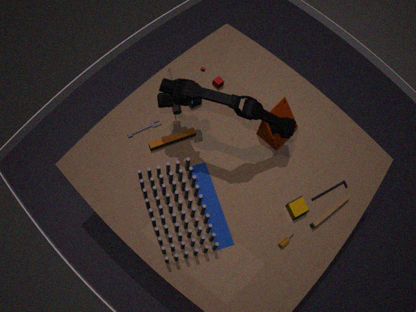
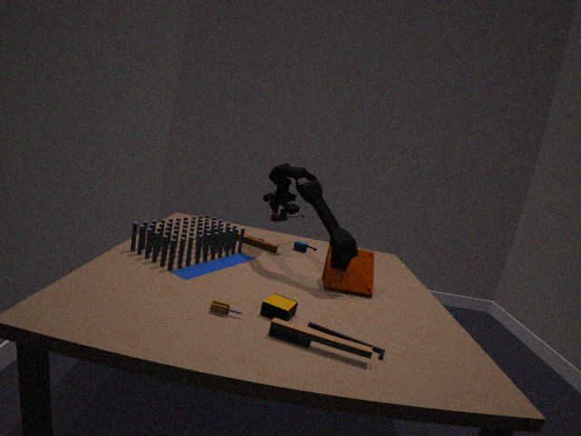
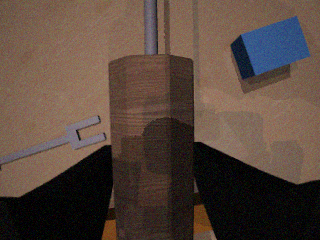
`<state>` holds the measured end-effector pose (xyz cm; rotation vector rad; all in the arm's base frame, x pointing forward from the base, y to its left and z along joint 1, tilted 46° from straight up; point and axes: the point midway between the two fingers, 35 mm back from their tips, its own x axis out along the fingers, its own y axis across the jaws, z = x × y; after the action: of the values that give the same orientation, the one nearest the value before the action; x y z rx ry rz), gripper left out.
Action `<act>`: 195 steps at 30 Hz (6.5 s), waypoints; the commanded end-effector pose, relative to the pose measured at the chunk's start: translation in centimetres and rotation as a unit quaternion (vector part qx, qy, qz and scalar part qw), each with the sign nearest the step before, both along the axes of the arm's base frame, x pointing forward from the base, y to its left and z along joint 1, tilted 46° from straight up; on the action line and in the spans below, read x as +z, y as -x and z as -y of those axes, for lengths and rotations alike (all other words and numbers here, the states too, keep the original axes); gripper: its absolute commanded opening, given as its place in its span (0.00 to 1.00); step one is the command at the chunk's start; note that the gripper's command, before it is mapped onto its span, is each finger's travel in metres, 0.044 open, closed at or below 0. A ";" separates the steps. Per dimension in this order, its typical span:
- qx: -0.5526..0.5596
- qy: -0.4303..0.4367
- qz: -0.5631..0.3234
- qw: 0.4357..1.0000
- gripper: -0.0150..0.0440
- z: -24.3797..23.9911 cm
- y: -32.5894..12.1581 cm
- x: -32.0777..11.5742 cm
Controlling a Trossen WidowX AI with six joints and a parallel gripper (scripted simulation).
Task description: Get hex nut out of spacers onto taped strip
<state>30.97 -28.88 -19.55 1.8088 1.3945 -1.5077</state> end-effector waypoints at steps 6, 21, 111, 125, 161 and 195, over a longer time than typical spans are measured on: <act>0.020 0.004 0.016 1.000 0.25 0.4 -0.9 2.4; 0.116 0.000 0.109 0.987 0.25 -3.7 -5.7 10.7; 0.539 -0.055 0.509 0.669 0.25 -39.1 -0.2 35.1; 0.533 -0.058 0.516 0.668 0.25 -44.4 1.1 30.5; 0.530 -0.060 0.519 0.667 0.25 -45.2 0.1 29.1; 0.531 -0.059 0.520 0.666 0.25 -44.7 -1.8 28.4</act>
<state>32.54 15.84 8.75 1.0480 1.3819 0.2488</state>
